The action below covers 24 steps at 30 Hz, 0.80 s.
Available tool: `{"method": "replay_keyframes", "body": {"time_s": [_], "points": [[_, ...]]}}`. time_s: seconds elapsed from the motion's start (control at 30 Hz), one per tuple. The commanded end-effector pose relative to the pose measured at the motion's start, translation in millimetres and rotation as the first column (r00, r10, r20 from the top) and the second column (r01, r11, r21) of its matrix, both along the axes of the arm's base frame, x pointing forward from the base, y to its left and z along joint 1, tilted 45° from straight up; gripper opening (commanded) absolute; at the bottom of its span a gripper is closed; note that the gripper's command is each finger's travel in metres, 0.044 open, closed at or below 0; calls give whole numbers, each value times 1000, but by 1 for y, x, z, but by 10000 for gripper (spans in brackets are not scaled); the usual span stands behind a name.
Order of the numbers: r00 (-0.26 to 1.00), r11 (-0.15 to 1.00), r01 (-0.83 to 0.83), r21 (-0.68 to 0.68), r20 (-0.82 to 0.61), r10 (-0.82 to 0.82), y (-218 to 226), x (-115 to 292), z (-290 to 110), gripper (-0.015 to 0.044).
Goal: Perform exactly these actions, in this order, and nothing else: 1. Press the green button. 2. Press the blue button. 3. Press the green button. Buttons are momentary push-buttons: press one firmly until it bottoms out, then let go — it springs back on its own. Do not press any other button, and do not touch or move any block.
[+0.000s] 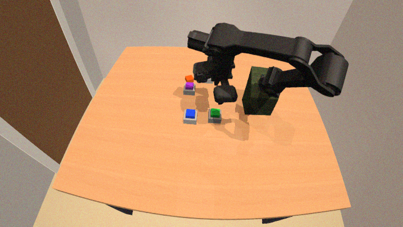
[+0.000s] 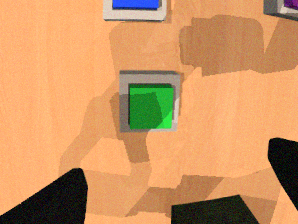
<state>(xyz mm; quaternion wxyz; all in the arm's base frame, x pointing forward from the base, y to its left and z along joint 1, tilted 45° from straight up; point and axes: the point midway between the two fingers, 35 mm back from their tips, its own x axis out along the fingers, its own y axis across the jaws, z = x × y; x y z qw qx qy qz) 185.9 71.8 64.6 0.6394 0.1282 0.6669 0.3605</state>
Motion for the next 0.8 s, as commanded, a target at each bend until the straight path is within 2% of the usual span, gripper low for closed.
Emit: {"method": "replay_keyframes", "body": {"time_s": [0.0,0.23,0.47,0.7,0.77], "points": [[985,991,124,39,-124,-119,-1,-3,-3,400],[985,991,124,39,-124,-119,-1,-3,-3,400],[985,991,124,42,-124,-118,41,-13,-45,216],[985,991,124,43,-125,-118,42,-13,-46,32],[985,991,124,43,-125,-118,42,-13,-46,20]]}}
